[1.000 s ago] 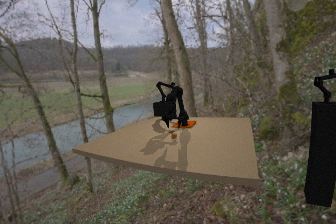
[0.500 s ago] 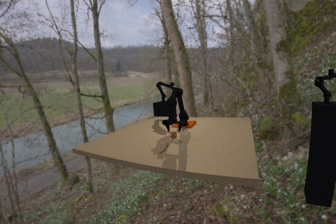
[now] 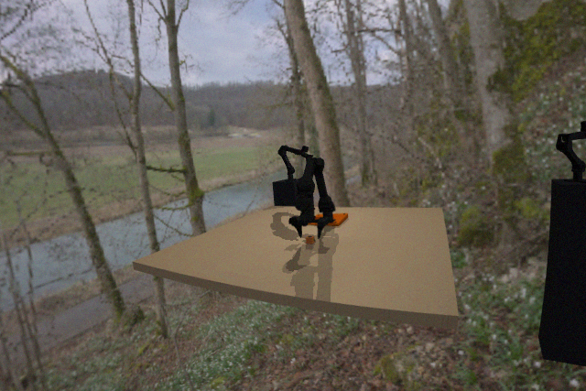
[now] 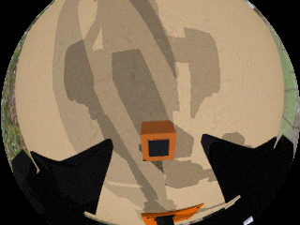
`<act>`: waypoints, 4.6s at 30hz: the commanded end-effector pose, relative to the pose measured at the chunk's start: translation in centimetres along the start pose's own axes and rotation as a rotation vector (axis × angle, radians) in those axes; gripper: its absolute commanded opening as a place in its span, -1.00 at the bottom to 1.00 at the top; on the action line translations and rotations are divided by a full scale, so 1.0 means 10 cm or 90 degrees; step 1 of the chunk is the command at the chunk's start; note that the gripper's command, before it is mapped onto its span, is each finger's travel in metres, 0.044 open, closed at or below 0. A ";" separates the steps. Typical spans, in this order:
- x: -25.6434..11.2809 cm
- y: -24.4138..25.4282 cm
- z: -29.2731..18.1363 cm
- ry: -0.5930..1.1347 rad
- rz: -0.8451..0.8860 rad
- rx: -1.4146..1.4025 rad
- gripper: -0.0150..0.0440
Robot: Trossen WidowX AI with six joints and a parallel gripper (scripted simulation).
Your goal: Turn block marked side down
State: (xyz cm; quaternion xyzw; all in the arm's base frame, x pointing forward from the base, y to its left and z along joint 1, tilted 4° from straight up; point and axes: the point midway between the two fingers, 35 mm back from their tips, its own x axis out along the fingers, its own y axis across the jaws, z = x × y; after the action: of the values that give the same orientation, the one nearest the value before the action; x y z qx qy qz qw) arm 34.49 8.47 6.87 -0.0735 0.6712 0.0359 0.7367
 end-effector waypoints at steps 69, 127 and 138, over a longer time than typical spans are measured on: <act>-0.09 0.01 -0.03 -0.269 0.003 -0.003 -0.49; 0.19 0.01 -0.09 -0.667 0.004 -0.001 -0.49; 0.19 0.01 -0.09 -0.667 0.004 -0.001 -0.22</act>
State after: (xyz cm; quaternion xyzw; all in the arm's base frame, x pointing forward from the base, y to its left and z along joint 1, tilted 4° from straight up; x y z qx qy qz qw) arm 33.74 8.39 4.93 -0.0411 0.2141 0.0723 0.9733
